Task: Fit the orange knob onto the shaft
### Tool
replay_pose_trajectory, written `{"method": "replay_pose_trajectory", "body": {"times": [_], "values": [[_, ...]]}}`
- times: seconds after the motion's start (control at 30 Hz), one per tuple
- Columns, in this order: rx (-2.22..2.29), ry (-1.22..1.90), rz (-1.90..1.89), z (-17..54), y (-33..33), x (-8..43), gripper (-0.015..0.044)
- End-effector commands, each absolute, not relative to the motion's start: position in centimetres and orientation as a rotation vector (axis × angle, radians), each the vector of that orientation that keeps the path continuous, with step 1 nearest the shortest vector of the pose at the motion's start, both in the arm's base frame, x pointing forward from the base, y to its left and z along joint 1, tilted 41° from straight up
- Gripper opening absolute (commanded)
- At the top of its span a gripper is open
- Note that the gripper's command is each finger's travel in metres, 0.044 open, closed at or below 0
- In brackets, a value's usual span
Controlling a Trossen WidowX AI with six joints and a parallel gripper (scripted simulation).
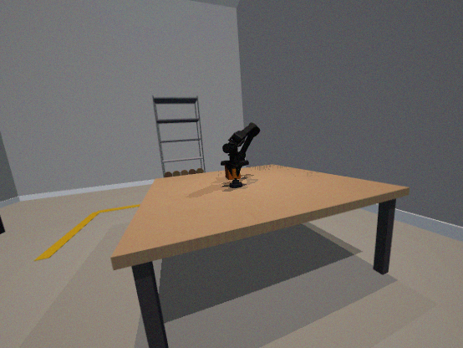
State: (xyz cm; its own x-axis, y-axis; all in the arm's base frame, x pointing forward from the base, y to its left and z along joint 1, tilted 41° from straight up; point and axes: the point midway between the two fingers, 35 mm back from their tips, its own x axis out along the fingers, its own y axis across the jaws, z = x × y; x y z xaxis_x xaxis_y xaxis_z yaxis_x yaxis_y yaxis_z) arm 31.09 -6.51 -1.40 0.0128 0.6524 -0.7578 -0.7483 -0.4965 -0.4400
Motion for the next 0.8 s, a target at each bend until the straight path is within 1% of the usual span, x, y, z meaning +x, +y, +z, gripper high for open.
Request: {"method": "replay_pose_trajectory", "body": {"times": [0.0,0.2,0.3,0.77], "values": [[-1.231,0.111,1.696,-1.32,-6.53,31.18,0.0],[-1.224,0.118,1.694,-1.08,-6.8,31.33,0.0],[-1.166,0.183,1.674,-1.11,-6.81,31.32,0.0],[-0.503,0.814,1.353,-1.46,-6.55,31.04,0.0]]}}
